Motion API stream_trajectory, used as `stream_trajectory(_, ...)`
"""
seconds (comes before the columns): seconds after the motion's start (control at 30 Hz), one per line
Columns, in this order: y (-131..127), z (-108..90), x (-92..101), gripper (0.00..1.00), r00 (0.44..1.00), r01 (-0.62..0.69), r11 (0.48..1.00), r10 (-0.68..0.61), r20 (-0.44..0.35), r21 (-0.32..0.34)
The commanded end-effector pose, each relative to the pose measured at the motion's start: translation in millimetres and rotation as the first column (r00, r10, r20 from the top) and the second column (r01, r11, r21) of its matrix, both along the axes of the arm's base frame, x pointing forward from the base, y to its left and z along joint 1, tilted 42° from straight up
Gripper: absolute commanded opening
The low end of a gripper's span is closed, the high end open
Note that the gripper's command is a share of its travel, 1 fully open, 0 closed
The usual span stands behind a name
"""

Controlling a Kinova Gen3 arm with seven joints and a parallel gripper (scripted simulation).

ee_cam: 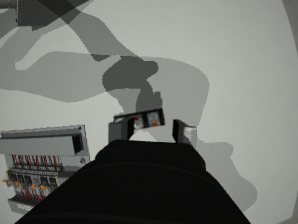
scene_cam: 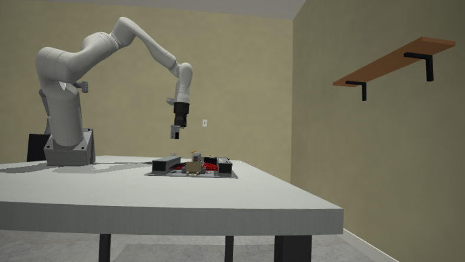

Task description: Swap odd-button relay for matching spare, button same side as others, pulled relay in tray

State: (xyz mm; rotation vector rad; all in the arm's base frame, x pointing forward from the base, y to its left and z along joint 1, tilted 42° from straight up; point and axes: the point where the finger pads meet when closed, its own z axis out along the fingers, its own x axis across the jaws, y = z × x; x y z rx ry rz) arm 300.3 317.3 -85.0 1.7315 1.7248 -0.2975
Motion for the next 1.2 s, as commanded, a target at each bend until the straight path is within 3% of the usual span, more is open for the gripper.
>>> stream_trajectory(0.0,0.2,0.3,-0.4,1.00,1.000,0.008,1.000,-0.008,0.010,0.003)
stream_trajectory(0.6,-0.1,0.1,-0.7,1.00,0.973,0.174,0.981,-0.184,0.138,0.083)
stream_trajectory(1.17,-0.4,-0.1,-0.9,1.00,0.899,0.322,0.929,-0.359,0.248,0.181)
